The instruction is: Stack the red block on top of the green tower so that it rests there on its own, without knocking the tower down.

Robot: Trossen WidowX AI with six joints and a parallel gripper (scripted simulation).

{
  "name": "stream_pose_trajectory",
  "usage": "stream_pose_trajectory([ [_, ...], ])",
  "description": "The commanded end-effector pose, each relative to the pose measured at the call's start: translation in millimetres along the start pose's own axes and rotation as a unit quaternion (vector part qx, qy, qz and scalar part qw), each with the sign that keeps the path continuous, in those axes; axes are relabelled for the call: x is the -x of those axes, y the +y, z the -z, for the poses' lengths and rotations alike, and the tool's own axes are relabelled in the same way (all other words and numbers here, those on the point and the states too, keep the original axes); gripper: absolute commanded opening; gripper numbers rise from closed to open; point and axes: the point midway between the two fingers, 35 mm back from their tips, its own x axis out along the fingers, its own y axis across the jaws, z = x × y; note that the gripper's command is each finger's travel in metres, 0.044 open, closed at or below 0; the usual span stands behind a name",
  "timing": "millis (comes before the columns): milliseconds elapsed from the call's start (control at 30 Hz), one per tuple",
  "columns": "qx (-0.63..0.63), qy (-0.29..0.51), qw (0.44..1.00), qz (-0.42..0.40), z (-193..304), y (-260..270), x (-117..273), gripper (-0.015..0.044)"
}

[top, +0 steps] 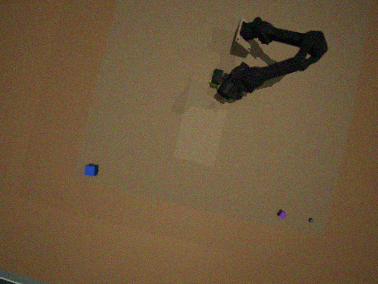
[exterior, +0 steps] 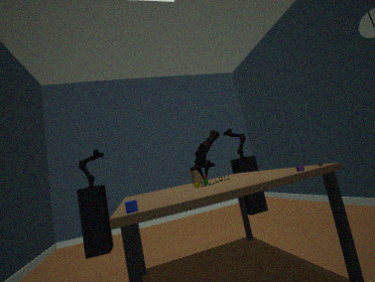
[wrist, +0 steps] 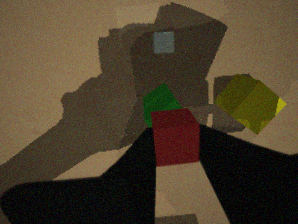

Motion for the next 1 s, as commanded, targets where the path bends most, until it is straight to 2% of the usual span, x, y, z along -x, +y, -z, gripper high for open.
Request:
stream_pose_trajectory([
  [0,-0.001,0.0,1.0,0.0,0.2,0.1,-0.6,0.021],
  [300,-0.001,0.0,1.0,0.0,0.2,0.1,-0.6,0.044],
  [967,-0.001,0.0,1.0,0.0,0.2,0.1,-0.6,0.044],
])
